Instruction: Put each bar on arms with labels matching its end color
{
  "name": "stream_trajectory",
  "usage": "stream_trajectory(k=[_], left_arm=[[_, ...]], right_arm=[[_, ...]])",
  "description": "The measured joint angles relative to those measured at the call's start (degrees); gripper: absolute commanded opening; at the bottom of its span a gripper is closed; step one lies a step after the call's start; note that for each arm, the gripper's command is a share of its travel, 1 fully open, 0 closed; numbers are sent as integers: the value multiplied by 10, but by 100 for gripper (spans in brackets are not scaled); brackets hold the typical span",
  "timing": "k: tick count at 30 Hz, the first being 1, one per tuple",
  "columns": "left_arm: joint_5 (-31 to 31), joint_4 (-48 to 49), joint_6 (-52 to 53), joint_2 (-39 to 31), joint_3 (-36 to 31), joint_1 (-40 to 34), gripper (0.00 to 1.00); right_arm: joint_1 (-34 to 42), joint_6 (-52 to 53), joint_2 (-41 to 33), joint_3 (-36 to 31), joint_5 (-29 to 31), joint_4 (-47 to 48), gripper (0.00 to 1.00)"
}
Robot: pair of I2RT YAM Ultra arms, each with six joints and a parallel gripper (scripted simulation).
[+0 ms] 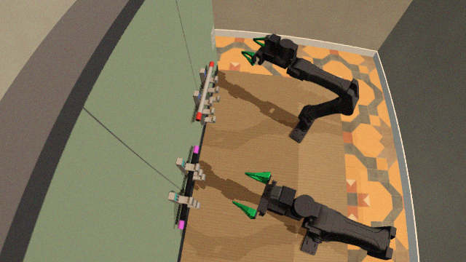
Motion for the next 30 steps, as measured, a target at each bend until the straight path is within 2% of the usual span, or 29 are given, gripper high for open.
stream_trajectory(k=[30], left_arm=[[-51,52,186,34,-46,-18,100]], right_arm=[[91,-191,-38,-129,34,127,100]])
